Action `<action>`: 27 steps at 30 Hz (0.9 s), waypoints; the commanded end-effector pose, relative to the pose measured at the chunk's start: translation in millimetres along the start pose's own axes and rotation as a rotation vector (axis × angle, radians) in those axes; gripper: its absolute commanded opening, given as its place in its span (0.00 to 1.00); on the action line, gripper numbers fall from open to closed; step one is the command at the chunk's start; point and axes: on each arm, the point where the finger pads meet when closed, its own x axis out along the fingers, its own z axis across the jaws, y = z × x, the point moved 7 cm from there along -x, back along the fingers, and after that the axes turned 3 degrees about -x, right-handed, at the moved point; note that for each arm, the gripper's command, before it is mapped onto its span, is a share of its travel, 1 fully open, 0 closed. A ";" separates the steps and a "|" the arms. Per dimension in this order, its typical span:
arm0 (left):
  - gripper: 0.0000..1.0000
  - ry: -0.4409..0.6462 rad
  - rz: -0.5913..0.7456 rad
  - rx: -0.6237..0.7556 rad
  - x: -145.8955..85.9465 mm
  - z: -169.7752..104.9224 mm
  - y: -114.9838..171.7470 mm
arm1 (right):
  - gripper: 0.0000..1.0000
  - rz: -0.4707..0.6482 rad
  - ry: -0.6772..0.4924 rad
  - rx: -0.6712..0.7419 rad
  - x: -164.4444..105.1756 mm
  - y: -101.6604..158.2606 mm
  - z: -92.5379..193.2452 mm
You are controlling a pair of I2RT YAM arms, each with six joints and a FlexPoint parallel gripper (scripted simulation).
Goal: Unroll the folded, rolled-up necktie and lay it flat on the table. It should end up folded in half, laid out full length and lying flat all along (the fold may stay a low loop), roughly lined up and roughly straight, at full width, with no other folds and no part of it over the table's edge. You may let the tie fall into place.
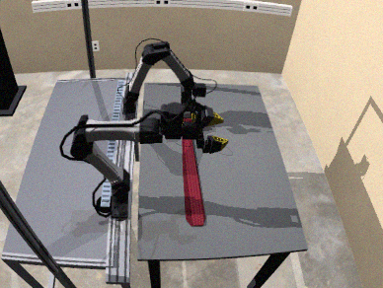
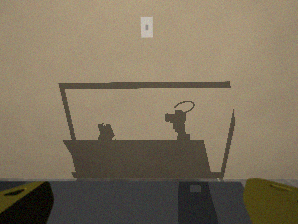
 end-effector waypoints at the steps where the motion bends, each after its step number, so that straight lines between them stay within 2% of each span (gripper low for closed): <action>1: 0.43 0.019 -0.149 0.060 1.8 1.9 0.4 | 1.00 0.000 0.000 0.000 0.0 0.0 0.0; 6: 0.43 0.020 -0.166 0.060 1.5 2.0 1.8 | 1.00 0.000 0.000 0.000 0.0 0.0 0.0; 18: 0.65 0.020 -0.166 0.060 1.5 2.0 1.8 | 1.00 0.000 0.000 0.000 0.0 0.0 0.0; 27: 0.65 0.020 -0.166 0.060 -6.9 0.9 -8.6 | 1.00 0.000 0.000 0.000 0.0 0.0 0.0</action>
